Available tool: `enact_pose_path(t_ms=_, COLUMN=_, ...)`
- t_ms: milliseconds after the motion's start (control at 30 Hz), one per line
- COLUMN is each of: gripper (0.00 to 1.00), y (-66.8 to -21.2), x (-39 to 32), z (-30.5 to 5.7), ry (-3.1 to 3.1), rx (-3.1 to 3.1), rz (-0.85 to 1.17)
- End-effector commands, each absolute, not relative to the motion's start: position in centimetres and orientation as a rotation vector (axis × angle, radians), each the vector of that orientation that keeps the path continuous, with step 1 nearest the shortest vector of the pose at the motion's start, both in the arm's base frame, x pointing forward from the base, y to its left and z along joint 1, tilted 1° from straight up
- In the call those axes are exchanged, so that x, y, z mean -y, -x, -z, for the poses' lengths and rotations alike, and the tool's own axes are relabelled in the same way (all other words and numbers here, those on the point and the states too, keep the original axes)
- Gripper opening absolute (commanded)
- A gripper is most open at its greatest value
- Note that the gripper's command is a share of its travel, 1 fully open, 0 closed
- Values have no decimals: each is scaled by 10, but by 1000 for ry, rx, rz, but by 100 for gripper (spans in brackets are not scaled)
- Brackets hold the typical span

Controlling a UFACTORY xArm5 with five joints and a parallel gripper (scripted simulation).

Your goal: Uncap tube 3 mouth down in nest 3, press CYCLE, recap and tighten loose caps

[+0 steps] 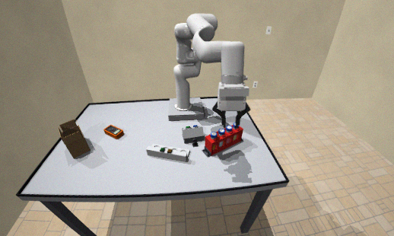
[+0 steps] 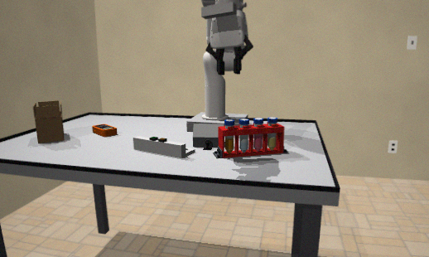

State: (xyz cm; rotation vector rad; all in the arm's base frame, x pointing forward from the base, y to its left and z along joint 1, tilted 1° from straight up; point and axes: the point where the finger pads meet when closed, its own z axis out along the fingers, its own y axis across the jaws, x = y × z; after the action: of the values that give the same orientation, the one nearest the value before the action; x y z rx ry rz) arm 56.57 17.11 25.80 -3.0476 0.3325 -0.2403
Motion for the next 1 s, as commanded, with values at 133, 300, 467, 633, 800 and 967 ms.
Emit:
enact_pose_path(t_ms=133, gripper=46, y=-567, x=-171, z=-261, ry=3044, rx=-332, rz=249)
enact_pose_path(t_ms=300, gripper=46, y=-567, x=-171, z=-261, ry=3044, rx=-332, rz=249)
enact_pose_path(t_ms=467, gripper=46, y=-567, x=-171, z=-261, ry=3044, rx=-332, rz=249)
enact_pose_path(t_ms=633, gripper=46, y=-567, x=-171, z=-261, ry=3044, rx=-332, rz=249)
enact_pose_path(t_ms=800, gripper=46, y=-555, x=-155, z=-261, ry=3067, rx=-286, rz=228)
enact_pose_path(t_ms=967, gripper=46, y=-546, x=-137, z=-266, ry=3085, rx=-248, rz=202)
